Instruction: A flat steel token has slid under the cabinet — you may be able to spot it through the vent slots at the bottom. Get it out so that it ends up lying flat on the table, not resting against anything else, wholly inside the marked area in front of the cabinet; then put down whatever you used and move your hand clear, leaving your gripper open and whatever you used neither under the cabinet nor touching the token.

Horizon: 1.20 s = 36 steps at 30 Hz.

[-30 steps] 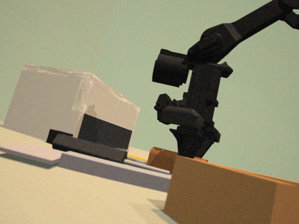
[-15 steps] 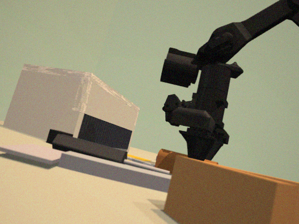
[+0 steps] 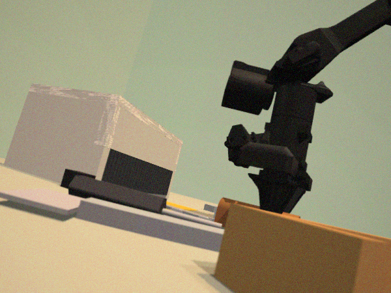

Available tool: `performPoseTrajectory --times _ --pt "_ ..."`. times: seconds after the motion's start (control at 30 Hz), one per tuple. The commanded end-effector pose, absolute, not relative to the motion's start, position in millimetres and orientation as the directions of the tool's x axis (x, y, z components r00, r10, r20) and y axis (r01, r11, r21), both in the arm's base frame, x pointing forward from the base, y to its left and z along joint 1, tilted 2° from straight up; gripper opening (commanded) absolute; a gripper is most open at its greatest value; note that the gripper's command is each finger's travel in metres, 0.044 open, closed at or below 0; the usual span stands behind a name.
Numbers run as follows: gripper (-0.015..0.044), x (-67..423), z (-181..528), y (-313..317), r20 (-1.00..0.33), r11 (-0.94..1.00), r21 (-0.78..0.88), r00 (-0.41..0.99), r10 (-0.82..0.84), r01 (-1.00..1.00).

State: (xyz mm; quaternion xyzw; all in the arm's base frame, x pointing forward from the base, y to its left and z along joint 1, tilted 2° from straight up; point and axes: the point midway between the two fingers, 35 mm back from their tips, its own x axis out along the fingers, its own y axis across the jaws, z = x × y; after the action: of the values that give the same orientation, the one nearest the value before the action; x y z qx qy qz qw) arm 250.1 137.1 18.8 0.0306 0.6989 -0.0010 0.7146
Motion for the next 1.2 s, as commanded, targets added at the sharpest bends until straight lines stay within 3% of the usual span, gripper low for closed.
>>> performPoseTrajectory --times 0.0,1.17 --pt "0.0000 242.8 18.0 137.4 -0.999 0.998 0.042 0.018 0.041 0.048" --pt "0.0000 208.5 19.3 147.5 -0.999 0.998 0.044 0.018 0.043 0.047"
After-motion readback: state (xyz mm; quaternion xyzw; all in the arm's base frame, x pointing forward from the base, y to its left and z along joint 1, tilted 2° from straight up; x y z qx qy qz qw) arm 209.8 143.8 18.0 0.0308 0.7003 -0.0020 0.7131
